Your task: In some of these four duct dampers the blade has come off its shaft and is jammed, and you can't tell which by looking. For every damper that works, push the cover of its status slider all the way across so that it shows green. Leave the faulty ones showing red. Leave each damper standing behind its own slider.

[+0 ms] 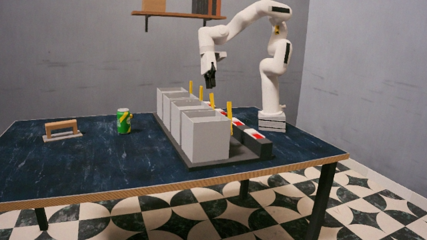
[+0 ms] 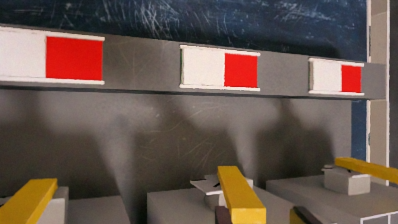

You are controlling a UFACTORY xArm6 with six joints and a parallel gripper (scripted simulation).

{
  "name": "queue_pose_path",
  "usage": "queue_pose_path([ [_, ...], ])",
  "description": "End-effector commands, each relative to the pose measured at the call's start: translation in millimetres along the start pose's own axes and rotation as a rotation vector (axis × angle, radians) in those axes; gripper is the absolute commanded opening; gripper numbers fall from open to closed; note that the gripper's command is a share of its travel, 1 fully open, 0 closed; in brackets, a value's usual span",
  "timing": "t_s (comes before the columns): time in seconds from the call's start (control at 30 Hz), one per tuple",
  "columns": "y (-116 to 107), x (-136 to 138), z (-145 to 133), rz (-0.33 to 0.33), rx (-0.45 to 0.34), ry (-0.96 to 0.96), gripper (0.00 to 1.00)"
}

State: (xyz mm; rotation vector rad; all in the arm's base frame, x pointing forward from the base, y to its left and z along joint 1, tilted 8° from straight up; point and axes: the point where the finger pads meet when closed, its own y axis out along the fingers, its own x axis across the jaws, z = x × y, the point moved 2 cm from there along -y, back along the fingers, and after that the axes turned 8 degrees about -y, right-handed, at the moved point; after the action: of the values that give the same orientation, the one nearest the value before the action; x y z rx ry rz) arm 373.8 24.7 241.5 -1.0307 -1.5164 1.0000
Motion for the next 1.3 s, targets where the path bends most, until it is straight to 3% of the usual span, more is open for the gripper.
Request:
queue_pose_path([
  [0.0,-1,0,-1,0.0,-0.004,-0.001,0.39],
  [0.5,7,0,-1,0.001,-0.004,-0.001,0.39],
  [1.27,51,0,-2,0.001,-0.004,-0.001,0.39],
])
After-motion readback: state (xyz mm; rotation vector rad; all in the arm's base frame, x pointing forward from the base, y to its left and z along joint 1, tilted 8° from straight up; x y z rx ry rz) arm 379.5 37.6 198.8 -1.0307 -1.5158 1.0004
